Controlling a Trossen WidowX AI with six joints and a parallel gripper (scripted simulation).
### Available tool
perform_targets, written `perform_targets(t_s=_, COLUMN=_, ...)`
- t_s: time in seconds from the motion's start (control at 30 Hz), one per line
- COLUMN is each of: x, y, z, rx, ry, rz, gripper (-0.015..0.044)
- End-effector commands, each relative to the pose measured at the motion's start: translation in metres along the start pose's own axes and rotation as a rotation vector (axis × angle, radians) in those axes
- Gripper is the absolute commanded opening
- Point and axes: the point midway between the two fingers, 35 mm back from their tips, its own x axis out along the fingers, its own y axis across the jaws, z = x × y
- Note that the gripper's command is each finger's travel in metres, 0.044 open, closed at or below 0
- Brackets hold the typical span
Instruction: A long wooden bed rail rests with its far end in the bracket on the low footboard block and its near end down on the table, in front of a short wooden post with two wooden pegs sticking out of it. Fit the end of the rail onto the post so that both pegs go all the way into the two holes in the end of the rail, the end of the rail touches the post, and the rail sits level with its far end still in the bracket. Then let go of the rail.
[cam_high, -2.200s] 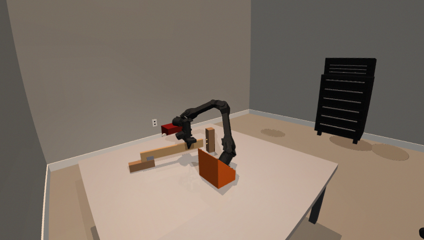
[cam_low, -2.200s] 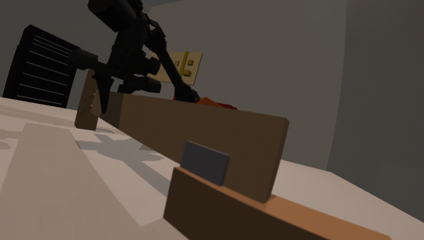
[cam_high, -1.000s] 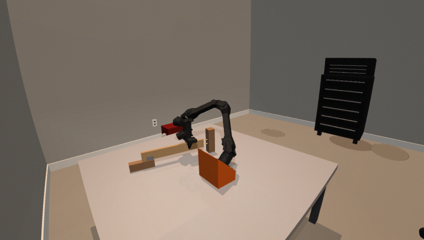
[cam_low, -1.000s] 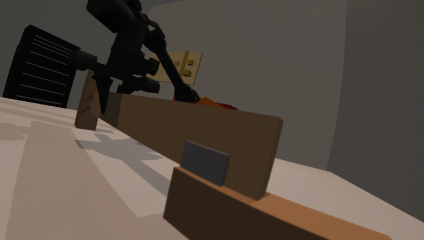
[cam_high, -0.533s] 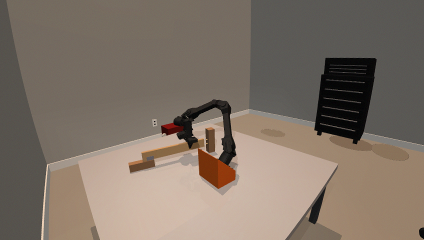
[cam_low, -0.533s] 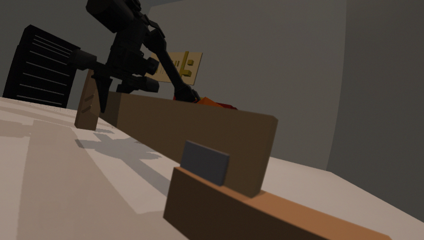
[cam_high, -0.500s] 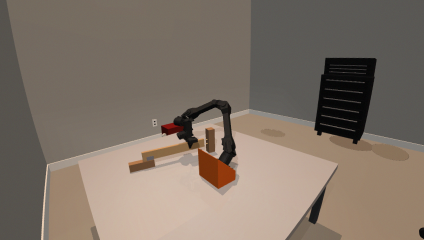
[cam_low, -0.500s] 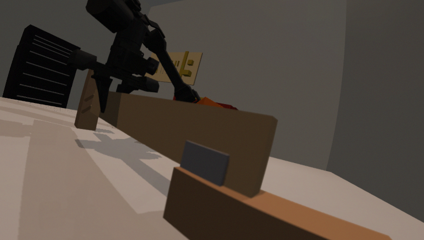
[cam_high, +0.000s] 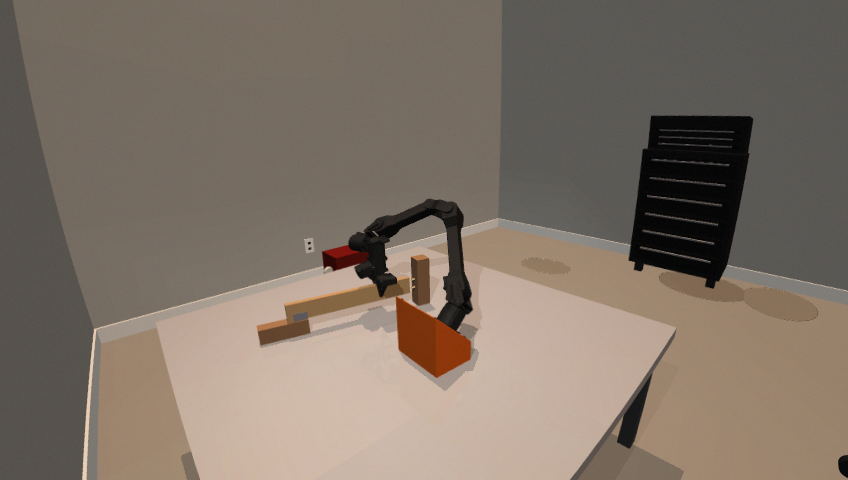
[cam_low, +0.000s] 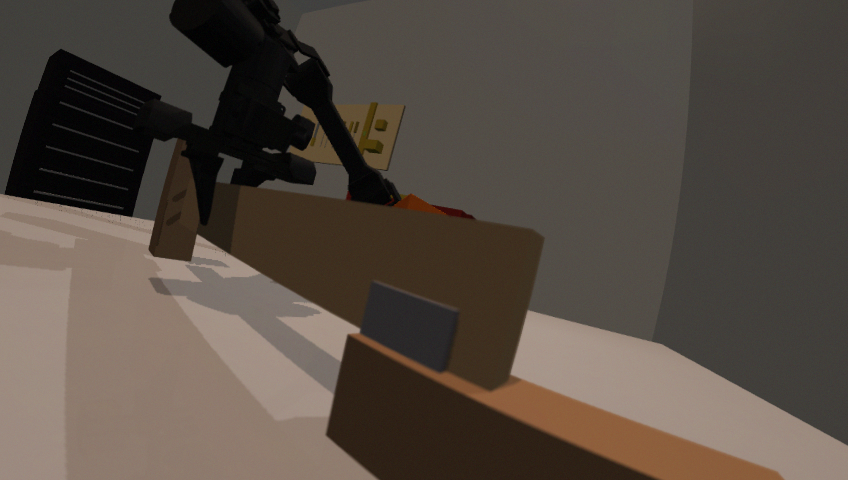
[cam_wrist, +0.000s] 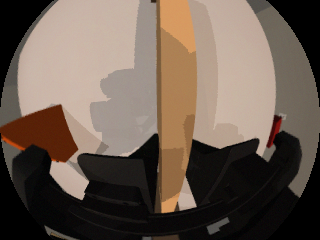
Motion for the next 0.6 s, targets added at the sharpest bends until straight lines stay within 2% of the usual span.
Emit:
perform_targets(t_s=0.0, x=-0.0034, y=-0.0011, z=-0.003, rx=0.0, ry=-0.004, rz=-0.009, gripper=0.0)
perform_targets(t_s=0.57, x=-0.0023, y=-0.0012, z=-0.0082, rx=0.0, ry=-0.003, rz=-0.009, gripper=0.0)
